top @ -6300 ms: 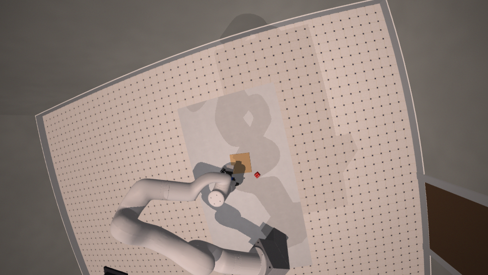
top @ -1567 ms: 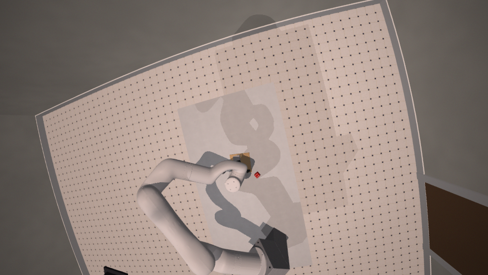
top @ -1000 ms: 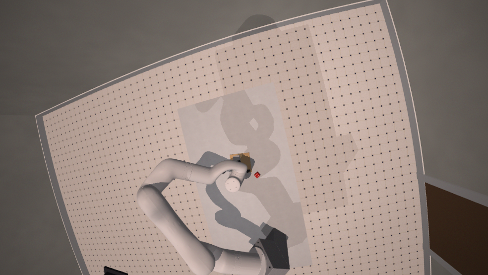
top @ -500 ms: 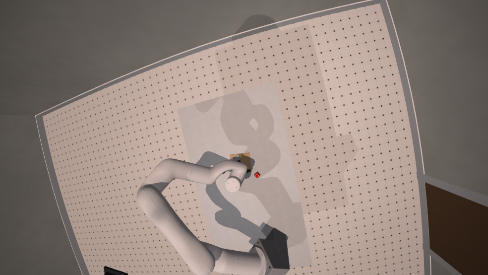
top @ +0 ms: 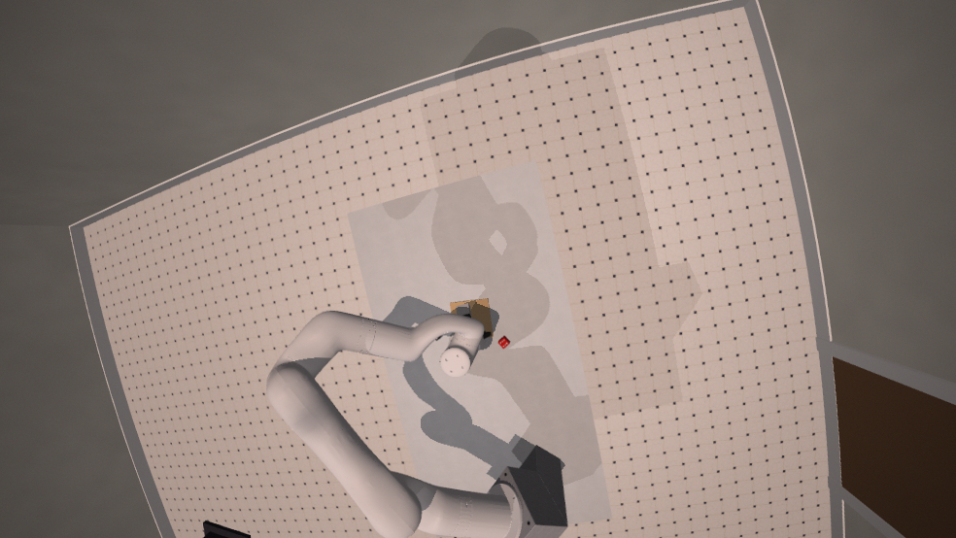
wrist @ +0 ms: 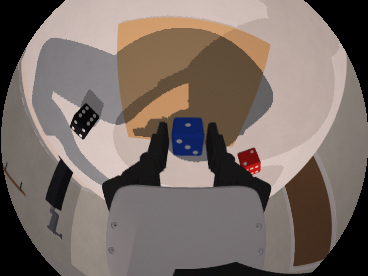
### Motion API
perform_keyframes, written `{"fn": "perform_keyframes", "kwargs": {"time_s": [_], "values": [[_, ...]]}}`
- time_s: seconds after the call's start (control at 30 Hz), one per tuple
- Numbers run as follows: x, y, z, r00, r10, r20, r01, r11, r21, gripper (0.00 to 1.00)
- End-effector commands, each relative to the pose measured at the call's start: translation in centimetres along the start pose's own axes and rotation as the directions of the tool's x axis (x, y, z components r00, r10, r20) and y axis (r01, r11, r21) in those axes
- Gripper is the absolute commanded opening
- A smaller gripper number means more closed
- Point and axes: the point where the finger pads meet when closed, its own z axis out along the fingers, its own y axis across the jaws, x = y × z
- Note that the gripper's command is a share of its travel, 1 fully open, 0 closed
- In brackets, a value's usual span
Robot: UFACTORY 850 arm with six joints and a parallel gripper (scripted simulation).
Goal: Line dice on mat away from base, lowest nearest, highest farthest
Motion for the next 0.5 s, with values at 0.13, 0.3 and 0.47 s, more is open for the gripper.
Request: {"fn": "perform_keyframes", "kwargs": {"time_s": [0.13, 0.3, 0.47], "values": [[0.0, 0.0, -3.3, 1.000, 0.000, -0.001, 0.000, 1.000, 0.000, 0.47], [0.0, 0.0, -4.9, 1.000, 0.000, -0.001, 0.000, 1.000, 0.000, 0.47], [0.0, 0.0, -7.3, 1.000, 0.000, -0.001, 0.000, 1.000, 0.000, 0.47]]}}
